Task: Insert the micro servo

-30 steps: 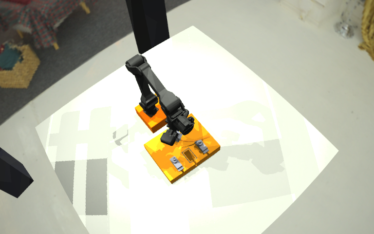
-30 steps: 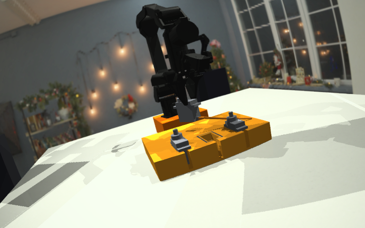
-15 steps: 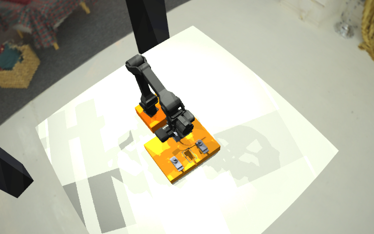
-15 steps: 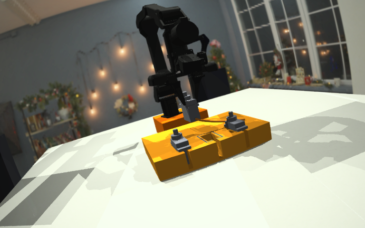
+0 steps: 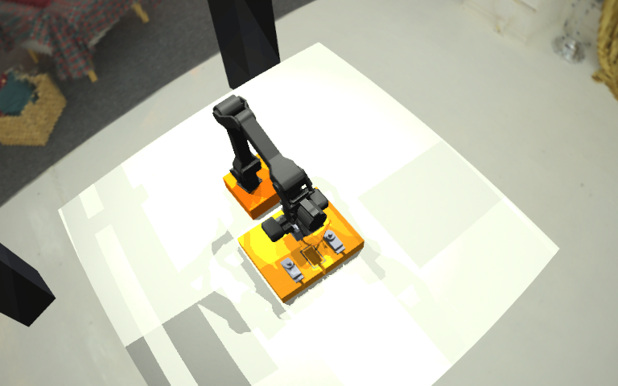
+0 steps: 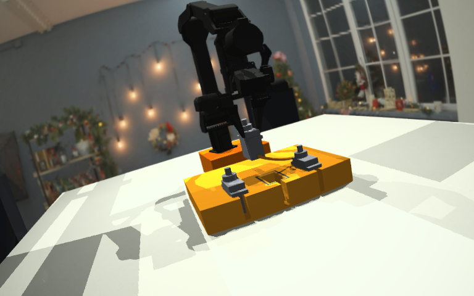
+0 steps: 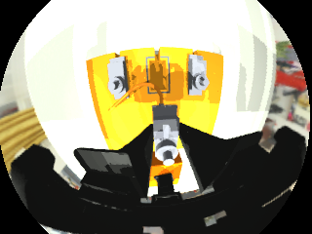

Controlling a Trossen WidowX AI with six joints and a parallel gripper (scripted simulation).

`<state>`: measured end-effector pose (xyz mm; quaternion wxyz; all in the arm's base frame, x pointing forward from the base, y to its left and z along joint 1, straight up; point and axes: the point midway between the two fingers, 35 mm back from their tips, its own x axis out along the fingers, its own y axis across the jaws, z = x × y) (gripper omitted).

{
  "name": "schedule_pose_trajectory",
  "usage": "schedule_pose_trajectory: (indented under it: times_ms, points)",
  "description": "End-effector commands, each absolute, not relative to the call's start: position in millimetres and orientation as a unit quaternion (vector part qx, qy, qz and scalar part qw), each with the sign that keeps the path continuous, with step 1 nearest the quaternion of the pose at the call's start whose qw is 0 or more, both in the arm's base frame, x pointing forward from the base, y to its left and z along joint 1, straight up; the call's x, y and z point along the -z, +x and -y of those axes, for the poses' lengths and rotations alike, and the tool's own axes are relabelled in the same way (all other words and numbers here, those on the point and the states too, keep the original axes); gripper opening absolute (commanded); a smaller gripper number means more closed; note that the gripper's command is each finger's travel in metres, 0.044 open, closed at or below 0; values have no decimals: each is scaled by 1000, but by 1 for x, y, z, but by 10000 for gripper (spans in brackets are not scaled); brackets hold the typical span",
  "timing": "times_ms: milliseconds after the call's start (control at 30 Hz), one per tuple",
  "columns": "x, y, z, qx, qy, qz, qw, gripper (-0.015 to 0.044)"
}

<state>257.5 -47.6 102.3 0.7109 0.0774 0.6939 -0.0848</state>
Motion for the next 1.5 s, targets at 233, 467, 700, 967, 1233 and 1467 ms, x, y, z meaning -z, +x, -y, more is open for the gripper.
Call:
schedule_pose_trajectory:
  times_ms: [233,467,700,967,1233,1467]
  points:
    - [-106,302,58,85,79,-690,715,0]
    - [-107,327,64,85,78,-689,716,0]
    - [-106,336,66,85,78,-688,716,0]
    - [-94,336,66,85,78,-688,716,0]
    - [-87,336,66,85,78,-688,716,0]
    - [-87,336,66,85,78,-688,716,0]
